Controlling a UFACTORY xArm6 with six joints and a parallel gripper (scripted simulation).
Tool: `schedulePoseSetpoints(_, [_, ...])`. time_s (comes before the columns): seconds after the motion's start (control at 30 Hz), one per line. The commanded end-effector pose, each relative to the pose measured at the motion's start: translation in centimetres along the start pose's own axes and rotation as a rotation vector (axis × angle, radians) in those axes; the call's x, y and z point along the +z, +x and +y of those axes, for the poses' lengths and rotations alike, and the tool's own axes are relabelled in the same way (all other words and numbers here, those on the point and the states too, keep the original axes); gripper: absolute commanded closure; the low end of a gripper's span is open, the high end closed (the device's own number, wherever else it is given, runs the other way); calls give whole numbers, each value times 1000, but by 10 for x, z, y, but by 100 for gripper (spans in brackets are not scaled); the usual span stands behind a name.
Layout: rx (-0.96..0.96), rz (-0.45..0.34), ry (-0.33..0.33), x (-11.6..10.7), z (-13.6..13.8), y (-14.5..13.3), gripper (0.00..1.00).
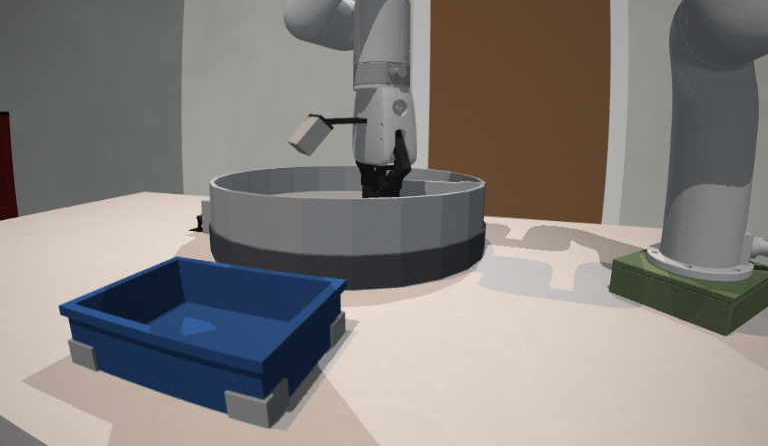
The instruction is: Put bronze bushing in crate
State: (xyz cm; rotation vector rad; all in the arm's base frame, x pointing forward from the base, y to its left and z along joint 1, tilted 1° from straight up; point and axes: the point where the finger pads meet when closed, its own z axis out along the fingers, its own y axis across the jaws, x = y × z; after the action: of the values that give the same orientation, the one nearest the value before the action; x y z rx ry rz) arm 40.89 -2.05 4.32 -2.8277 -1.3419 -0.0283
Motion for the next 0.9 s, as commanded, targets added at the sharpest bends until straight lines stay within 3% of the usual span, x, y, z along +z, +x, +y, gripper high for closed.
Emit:
schedulePoseSetpoints(0.0, [0,2,-3,-1,1,1,100])
schedulePoseSetpoints(0.3, [0,2,-3,-8,1,1,100])
schedulePoseSetpoints(0.7, [0,2,-3,-60,1,0,100])
schedulePoseSetpoints(0.87, [0,2,-3,-71,1,0,100])
